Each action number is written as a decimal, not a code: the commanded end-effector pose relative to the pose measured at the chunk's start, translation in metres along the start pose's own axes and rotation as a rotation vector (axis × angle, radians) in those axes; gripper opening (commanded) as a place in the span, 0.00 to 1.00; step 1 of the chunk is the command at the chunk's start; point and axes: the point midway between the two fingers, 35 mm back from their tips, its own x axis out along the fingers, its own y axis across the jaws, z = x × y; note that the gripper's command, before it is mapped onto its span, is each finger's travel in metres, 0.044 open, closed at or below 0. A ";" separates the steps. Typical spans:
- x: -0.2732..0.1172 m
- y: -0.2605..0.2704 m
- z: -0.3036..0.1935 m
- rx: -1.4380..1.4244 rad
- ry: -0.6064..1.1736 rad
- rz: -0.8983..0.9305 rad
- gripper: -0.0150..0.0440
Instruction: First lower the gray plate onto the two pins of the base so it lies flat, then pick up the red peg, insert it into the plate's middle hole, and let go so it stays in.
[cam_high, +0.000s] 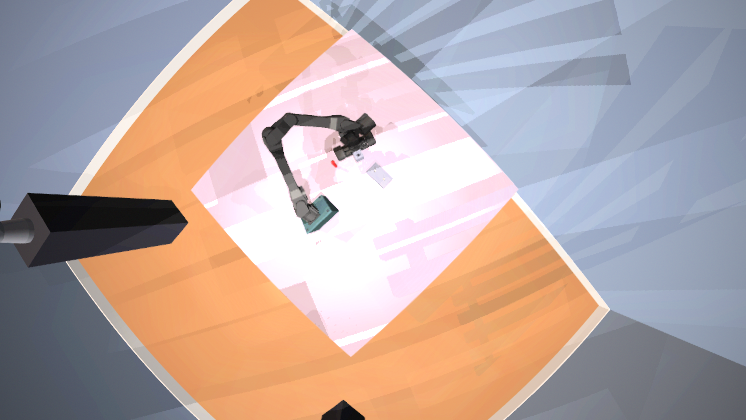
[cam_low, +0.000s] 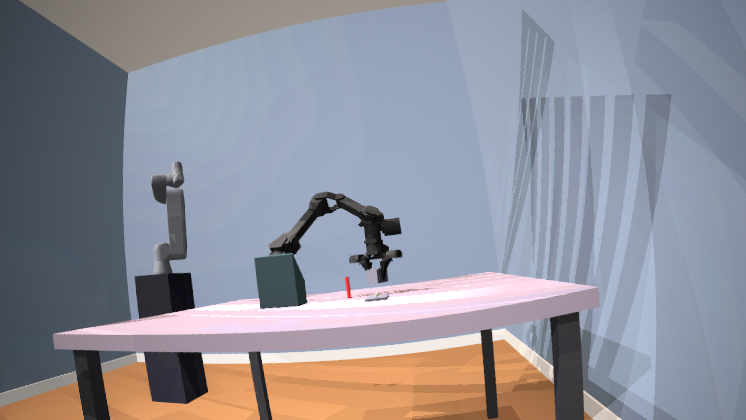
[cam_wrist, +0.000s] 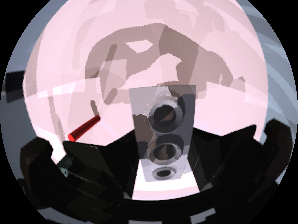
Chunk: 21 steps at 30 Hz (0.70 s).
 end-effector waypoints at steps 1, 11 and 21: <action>-0.014 -0.002 0.000 -0.008 0.003 -0.009 0.25; -0.045 0.002 0.000 -0.008 0.004 -0.009 0.25; -0.077 0.008 0.000 -0.007 0.000 -0.007 0.25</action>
